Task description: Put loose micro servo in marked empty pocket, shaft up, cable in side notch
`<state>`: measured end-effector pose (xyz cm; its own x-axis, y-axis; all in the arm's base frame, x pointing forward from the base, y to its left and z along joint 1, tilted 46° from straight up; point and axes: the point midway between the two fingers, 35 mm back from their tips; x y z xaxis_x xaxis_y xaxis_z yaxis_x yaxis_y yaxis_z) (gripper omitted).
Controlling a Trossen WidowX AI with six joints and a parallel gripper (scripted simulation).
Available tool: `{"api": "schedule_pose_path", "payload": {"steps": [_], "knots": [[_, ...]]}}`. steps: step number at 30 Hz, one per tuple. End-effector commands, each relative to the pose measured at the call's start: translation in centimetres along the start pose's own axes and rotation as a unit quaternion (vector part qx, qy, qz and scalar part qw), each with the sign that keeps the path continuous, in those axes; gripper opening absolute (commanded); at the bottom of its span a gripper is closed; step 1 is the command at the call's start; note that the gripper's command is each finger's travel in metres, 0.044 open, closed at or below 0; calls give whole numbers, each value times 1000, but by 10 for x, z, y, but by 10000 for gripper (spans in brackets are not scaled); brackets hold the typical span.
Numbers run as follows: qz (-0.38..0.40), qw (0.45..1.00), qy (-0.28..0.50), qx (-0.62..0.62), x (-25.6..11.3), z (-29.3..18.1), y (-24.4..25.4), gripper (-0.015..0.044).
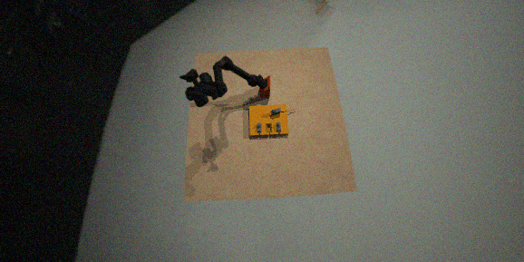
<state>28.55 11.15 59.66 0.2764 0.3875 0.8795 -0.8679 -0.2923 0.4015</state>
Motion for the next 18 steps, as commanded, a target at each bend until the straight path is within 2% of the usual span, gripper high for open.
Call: {"api": "schedule_pose_path", "payload": {"steps": [1,7,18], "knots": [[-2,1000,-1,0,0,0,-1,426],[-34,999,-9,-7,-3,-1,-23,440],[-142,989,-24,-46,-17,-5,-92,440]]}}
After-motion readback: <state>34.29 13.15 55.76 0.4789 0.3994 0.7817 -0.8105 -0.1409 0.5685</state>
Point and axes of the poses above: the point midway between the two fingers, 35 mm back from their tips, its own x axis out along the fingers, its own y axis across the jaws, z = x × y, and after that the axes turned 5 degrees about x, right-handed
